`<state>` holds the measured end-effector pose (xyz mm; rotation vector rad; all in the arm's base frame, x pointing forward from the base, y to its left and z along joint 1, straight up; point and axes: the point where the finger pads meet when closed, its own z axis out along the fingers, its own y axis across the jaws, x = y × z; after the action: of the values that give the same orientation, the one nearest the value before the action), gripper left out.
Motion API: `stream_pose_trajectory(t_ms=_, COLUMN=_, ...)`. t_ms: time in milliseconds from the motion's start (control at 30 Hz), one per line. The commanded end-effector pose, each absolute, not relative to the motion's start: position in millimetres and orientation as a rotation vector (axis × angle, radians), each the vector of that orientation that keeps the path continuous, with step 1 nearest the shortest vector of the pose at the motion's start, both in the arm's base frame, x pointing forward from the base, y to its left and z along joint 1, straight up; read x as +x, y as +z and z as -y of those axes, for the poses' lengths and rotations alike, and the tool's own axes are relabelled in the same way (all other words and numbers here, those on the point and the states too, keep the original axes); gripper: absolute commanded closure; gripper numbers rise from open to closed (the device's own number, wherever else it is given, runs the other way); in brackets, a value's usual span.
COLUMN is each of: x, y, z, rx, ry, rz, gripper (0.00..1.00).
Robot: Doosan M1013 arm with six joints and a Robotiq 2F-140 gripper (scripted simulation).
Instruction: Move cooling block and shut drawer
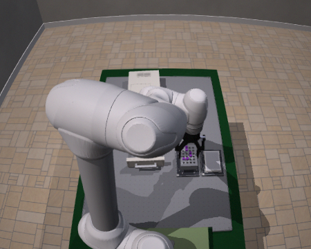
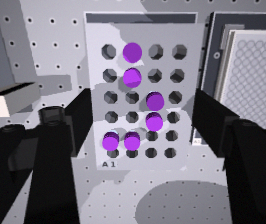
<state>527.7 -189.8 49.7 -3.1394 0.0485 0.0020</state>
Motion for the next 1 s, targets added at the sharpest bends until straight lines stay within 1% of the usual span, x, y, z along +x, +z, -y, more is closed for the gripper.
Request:
stream_pose_trajectory(t_ms=0, x=528.3, y=52.3, z=190.0, rx=-3.140, ry=0.000, rz=-0.049, gripper=0.90)
stream_pose_trajectory(t_ms=533, x=528.2, y=56.3, z=190.0, rx=-3.140, ry=0.000, rz=-0.049, gripper=0.90)
stream_pose_trajectory(t_ms=967, x=528.2, y=47.6, z=189.9, rx=-3.140, ry=0.000, rz=-0.049, gripper=0.90)
